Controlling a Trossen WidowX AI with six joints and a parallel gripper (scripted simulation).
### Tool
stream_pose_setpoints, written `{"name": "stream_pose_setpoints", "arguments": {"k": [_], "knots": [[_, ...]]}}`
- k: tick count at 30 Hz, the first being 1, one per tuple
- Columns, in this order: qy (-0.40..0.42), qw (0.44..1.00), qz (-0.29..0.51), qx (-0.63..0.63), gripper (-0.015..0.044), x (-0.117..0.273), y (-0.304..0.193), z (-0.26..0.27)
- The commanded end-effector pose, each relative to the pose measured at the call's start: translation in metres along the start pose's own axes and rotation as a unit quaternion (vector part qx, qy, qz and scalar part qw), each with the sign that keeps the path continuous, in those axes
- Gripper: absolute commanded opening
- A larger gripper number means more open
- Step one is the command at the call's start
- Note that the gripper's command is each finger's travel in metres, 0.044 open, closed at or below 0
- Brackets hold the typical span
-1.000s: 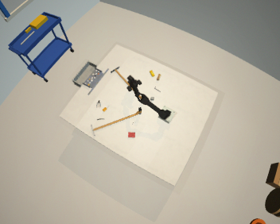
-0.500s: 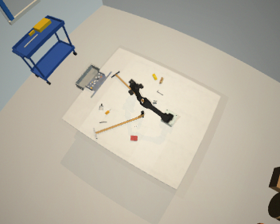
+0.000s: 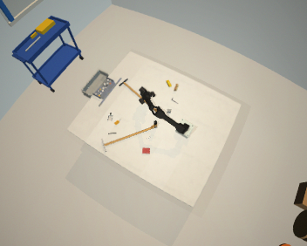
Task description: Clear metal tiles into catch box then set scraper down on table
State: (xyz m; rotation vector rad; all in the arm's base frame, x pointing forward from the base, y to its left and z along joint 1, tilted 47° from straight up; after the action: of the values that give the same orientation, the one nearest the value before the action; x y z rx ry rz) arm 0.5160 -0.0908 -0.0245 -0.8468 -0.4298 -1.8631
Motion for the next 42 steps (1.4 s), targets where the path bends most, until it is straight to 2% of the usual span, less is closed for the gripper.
{"name": "stream_pose_setpoints", "arguments": {"k": [1,13,29,35,42], "knots": [[0.004,1.0,-0.001,0.01,0.0,-0.001,0.001,0.015],[0.001,1.0,-0.001,0.003,0.0,0.003,0.001,0.007],[0.005,0.999,-0.02,0.028,0.0,0.059,0.011,0.006],[0.005,0.999,-0.02,0.029,0.0,0.057,0.011,0.003],[0.005,0.999,-0.019,0.029,0.0,0.03,0.014,-0.028]]}}
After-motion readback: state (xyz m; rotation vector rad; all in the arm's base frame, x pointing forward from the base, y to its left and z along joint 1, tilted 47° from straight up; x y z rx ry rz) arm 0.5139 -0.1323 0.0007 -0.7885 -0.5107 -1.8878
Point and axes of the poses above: the point midway between the two fingers, 35 mm back from their tips, its own x axis back along the fingers, its own z axis across the jaws, y = z × x, the point moved 10 cm from there along x, back along the fingers
